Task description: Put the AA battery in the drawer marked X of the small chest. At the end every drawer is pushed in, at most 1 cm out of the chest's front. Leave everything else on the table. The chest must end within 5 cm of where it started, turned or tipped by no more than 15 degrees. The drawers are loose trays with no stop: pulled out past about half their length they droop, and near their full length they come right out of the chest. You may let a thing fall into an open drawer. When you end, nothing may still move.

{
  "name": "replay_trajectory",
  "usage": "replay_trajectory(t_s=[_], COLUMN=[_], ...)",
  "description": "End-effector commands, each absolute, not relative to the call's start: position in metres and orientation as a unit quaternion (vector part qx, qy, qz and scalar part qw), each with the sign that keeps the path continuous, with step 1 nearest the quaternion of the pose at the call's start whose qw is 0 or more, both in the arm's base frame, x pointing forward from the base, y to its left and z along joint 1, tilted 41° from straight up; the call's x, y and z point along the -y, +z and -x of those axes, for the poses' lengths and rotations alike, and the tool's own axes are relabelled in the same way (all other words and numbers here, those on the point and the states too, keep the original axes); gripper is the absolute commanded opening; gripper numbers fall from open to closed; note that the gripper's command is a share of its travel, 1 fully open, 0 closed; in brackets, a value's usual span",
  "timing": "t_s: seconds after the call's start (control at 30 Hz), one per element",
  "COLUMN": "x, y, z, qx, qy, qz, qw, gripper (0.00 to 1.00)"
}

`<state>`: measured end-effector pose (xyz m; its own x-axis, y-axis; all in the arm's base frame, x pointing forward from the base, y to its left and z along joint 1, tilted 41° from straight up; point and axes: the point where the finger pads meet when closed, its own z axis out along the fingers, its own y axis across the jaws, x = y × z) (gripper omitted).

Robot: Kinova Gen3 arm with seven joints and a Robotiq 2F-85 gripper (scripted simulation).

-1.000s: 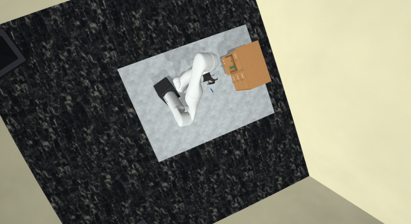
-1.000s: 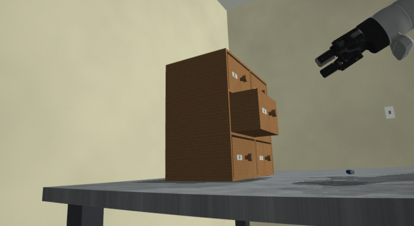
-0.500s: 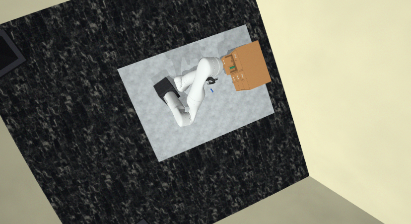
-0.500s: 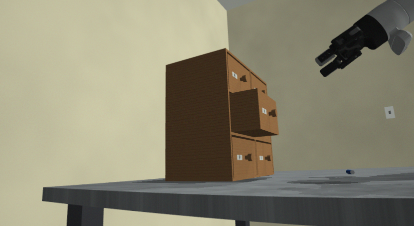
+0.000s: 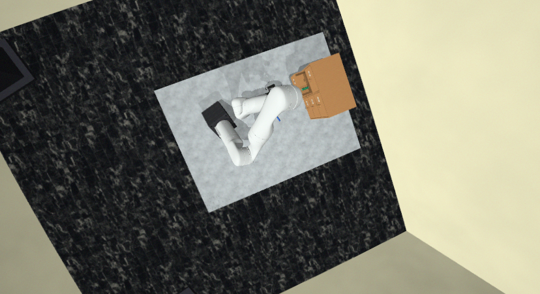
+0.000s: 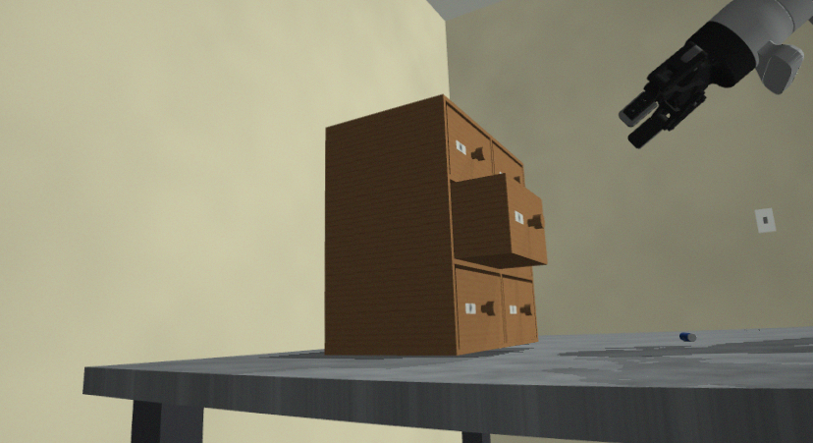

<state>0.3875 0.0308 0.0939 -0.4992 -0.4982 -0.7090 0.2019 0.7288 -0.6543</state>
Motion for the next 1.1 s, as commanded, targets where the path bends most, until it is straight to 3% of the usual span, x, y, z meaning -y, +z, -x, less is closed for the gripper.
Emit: replay_trajectory(t_s=[0.0, 1.07], x=[-0.0329, -0.0384], y=[0.0983, 0.1045], z=[-0.3897, -0.3893], qx=[-0.793, -0.848], qy=[-0.352, -0.359], qz=[0.084, 0.042], qw=[0.490, 0.388], gripper=[1.00, 1.00])
